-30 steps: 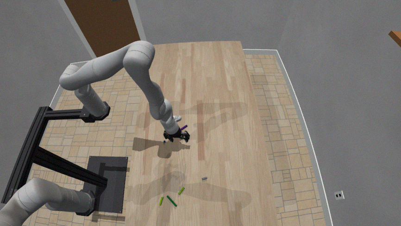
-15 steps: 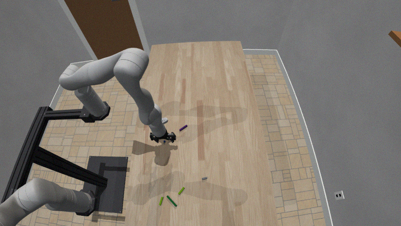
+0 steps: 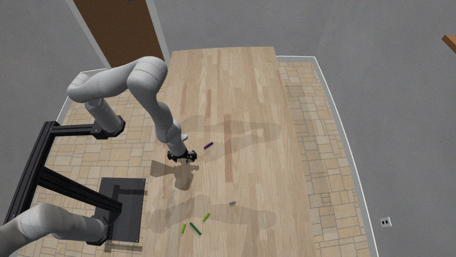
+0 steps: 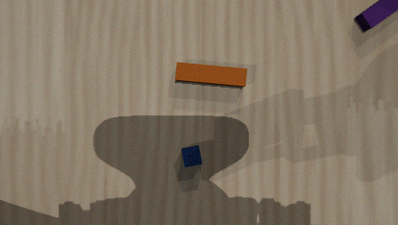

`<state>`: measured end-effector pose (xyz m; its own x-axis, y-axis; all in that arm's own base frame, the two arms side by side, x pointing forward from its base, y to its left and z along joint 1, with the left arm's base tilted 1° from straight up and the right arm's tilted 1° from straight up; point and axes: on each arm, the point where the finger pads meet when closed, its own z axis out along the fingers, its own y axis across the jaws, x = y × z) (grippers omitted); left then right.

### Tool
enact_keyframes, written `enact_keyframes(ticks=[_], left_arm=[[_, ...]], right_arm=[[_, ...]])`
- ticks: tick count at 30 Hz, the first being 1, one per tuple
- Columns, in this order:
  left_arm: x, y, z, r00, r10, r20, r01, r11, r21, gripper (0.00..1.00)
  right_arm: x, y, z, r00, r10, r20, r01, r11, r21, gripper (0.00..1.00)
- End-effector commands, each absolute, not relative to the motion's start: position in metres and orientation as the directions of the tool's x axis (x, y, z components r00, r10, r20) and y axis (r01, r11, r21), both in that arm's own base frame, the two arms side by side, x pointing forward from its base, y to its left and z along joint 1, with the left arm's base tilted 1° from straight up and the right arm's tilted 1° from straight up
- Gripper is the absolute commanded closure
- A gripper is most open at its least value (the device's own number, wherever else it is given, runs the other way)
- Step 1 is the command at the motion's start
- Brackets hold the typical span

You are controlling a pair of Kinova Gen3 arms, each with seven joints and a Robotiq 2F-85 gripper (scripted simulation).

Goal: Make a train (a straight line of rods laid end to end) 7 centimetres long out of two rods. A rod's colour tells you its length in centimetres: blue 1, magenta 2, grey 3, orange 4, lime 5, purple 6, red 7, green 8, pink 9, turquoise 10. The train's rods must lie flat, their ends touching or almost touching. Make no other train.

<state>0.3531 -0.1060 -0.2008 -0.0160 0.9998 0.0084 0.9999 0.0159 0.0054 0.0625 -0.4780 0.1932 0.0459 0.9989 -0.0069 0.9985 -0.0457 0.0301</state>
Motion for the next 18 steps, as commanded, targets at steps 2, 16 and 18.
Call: enact_keyframes(ticks=[2,16,18], left_arm=[[0.354,-0.106,-0.200,-0.016,1.000,0.008,1.000,0.016,0.007,0.002],[0.354,-0.106,-0.200,-0.016,1.000,0.008,1.000,0.016,0.007,0.002],[0.354,-0.106,-0.200,-0.016,1.000,0.008,1.000,0.016,0.007,0.002]], right_arm=[[0.048,-0.472,0.197,0.031,0.999,-0.010,0.999,-0.031,0.024,0.002],[0.006,-0.452,0.204,-0.007,1.000,-0.009,1.000,0.007,0.002,0.002],[0.005,-0.451,0.204,-0.008,1.000,-0.009,1.000,0.008,0.001,0.002]])
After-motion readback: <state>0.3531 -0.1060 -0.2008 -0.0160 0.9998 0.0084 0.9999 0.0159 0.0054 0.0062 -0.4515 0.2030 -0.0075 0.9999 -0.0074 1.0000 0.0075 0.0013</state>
